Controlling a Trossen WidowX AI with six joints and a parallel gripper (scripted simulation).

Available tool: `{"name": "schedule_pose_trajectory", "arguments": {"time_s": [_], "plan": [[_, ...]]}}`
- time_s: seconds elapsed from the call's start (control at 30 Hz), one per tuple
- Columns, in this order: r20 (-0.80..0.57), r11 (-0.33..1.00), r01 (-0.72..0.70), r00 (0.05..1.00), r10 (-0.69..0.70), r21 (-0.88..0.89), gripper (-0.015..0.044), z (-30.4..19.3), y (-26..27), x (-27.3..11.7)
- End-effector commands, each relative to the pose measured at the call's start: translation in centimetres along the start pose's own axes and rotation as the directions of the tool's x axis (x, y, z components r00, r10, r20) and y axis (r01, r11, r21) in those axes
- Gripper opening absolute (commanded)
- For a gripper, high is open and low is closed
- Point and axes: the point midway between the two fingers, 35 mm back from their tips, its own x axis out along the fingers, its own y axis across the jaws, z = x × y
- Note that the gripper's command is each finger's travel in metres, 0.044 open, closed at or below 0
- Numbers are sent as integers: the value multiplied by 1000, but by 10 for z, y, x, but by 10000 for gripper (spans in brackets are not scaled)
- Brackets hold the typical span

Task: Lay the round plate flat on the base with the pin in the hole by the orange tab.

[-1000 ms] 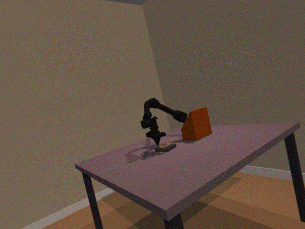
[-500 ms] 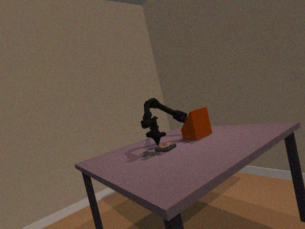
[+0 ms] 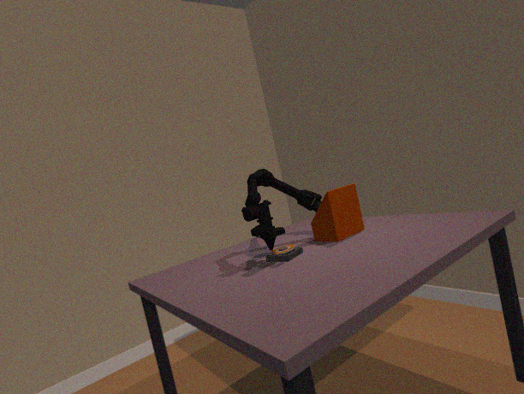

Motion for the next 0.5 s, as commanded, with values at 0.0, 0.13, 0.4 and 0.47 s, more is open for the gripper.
{"name": "schedule_pose_trajectory", "arguments": {"time_s": [0.0,0.13,0.4,0.47], "plan": [[-14,1000,-7,1000,7,-5,0,-3,6,5],[-14,1000,-7,1000,7,-5,0,-2,6,5],[-14,1000,-7,1000,7,-5,0,-2,8,5],[-14,1000,-7,1000,7,-5,0,-2,8,5]]}}
